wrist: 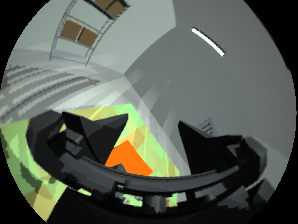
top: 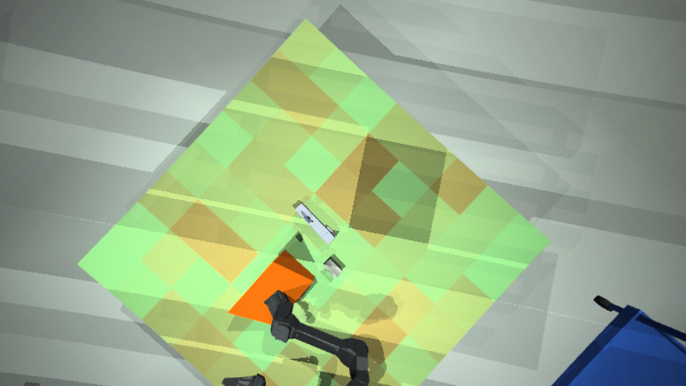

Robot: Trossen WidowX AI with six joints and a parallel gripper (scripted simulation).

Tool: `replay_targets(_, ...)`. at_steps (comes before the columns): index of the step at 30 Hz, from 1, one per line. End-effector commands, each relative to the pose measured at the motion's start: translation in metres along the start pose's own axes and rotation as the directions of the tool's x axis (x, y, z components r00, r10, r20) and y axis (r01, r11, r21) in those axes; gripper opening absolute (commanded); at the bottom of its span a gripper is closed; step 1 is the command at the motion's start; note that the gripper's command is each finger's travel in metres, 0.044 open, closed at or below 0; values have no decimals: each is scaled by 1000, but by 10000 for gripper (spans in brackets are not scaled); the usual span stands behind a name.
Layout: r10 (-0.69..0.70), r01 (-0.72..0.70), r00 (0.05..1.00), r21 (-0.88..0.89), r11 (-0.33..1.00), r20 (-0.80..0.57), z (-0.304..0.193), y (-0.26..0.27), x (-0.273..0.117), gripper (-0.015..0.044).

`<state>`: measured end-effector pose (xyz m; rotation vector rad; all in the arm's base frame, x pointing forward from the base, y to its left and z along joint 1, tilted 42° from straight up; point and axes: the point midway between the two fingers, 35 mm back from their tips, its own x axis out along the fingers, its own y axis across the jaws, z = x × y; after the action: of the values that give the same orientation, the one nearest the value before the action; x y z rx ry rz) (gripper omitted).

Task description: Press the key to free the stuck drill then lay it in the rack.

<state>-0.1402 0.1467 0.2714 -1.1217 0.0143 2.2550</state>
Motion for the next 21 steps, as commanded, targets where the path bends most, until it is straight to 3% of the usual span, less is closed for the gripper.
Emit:
replay_targets(1, 0, 0, 1000, 0, 1000, 0, 0, 0, 0, 374)
replay_targets(10, -8, 9, 1000, 19, 1000, -16, -1, -3, 3, 138)
replay_targets(15, -81, 124, 978, 224, 967, -194, -17, -39, 34, 6)
replay_targets(21, -124, 382, 874, 508, 772, -469, -65, -104, 72, 0)
